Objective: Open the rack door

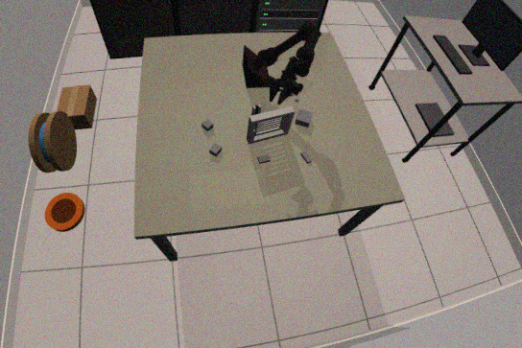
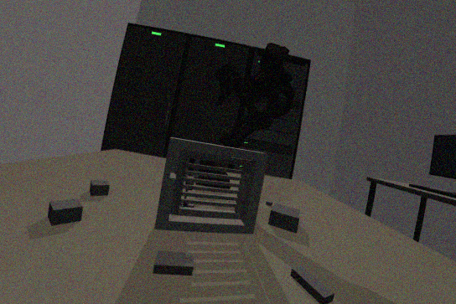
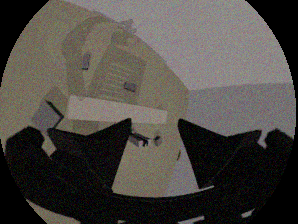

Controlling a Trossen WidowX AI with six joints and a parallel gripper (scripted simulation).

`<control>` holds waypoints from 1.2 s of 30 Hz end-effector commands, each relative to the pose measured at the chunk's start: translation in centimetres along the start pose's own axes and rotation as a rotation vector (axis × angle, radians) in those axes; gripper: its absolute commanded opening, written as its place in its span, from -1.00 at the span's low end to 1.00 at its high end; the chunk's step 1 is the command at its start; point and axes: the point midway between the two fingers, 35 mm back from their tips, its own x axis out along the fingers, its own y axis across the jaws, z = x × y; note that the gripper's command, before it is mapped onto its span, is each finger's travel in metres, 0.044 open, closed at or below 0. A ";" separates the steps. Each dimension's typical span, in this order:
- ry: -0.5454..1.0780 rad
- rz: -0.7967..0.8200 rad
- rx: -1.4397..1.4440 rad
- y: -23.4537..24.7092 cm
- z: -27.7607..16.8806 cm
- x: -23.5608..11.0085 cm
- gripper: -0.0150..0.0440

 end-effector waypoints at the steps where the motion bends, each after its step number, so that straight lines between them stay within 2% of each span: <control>1: 0.059 0.058 0.002 -0.4 -0.8 1.0 0.52; 19: 0.275 0.355 0.078 -1.5 -4.9 3.9 0.52; 36: 0.377 0.659 0.209 -2.0 -7.8 5.1 0.52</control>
